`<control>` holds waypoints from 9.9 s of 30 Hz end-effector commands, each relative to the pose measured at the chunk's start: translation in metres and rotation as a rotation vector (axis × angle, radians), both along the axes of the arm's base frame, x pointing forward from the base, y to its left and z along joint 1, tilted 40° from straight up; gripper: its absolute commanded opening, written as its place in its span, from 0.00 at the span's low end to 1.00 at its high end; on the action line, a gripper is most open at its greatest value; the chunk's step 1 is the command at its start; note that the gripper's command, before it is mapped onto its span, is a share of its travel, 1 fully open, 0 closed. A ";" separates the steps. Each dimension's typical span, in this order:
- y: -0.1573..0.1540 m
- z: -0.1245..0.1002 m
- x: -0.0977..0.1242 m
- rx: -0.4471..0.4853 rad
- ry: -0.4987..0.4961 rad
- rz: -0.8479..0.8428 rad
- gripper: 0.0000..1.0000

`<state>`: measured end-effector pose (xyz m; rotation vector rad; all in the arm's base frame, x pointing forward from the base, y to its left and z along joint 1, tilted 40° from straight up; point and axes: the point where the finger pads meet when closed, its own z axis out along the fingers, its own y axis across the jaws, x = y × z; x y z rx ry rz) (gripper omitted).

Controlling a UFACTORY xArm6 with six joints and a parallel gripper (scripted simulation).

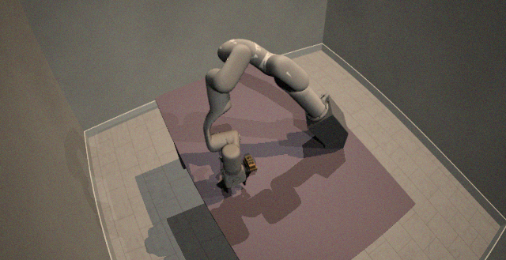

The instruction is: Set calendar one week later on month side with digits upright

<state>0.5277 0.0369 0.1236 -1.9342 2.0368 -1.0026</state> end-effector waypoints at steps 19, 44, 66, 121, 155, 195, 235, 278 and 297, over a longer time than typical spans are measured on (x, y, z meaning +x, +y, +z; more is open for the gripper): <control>0.001 0.001 0.001 0.001 -0.002 0.001 1.00; 0.001 0.001 0.001 0.001 -0.002 0.001 1.00; 0.001 0.001 0.001 0.001 -0.002 0.001 1.00; -0.023 0.014 -0.058 -0.107 0.067 0.152 1.00; -0.074 -0.005 -0.118 -0.258 0.166 0.364 1.00; -0.127 -0.024 -0.179 -0.419 0.271 0.591 1.00; -0.178 -0.043 -0.238 -0.568 0.367 0.799 1.00; -0.190 -0.068 -0.221 -0.568 0.367 0.799 1.00; -0.190 -0.068 -0.221 -0.568 0.367 0.799 1.00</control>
